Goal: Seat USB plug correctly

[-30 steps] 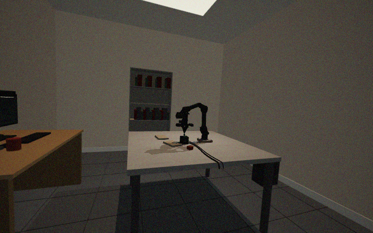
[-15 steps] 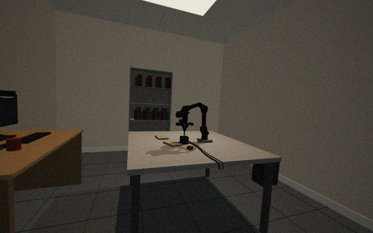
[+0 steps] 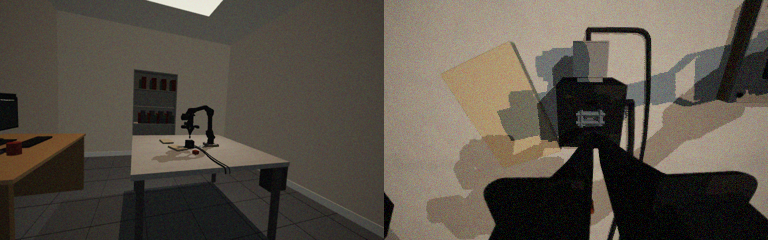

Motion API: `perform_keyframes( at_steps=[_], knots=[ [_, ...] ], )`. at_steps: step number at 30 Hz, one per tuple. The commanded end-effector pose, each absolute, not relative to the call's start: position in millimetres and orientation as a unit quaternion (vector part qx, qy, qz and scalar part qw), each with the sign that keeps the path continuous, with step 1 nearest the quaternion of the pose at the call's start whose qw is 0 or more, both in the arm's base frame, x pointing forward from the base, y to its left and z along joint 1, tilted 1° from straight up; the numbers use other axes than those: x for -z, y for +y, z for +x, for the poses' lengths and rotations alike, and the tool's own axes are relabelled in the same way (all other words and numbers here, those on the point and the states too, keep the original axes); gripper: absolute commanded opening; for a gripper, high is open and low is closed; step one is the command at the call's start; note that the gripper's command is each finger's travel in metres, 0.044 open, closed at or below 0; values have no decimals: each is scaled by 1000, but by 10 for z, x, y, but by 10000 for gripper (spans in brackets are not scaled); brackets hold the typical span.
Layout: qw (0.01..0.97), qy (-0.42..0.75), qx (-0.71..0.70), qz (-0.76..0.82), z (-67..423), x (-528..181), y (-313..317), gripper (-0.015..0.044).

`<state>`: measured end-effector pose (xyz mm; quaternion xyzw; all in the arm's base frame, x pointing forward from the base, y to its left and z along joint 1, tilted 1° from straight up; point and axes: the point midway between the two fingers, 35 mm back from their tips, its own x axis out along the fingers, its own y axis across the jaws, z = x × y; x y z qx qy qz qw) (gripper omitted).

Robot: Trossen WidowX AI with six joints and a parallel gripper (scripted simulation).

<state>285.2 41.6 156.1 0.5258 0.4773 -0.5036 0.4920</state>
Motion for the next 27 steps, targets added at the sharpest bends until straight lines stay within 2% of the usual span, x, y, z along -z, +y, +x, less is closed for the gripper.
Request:
perform_keyframes(
  at_steps=[1, 27],
  knots=[
    [493, 477, 502, 527, 2857, -1593, 416, 0],
    [624, 603, 343, 361, 2852, -1566, 417, 0]
  ],
)
